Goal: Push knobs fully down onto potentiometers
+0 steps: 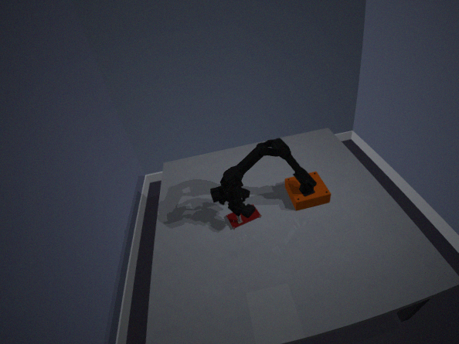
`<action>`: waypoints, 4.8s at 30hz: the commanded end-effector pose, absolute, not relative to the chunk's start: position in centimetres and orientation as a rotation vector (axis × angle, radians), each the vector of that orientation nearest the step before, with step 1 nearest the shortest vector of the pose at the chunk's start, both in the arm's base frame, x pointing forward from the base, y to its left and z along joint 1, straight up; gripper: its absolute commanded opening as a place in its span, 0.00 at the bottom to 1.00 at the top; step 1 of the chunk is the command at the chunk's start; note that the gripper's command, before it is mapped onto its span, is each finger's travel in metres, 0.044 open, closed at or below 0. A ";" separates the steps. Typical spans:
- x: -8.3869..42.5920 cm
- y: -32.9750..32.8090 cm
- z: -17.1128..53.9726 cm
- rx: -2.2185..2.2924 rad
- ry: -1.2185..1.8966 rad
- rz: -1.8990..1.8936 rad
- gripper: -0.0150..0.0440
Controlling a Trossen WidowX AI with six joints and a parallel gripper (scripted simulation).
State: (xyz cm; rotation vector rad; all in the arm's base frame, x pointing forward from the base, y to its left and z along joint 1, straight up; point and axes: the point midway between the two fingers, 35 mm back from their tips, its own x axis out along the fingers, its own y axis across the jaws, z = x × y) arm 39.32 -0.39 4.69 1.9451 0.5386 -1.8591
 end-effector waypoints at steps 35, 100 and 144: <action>39.3 -0.5 3.9 1.941 0.531 -1.863 0.25; 39.3 -0.5 3.1 1.941 0.531 -1.863 0.25; 39.3 -0.5 2.5 1.941 0.531 -1.863 0.25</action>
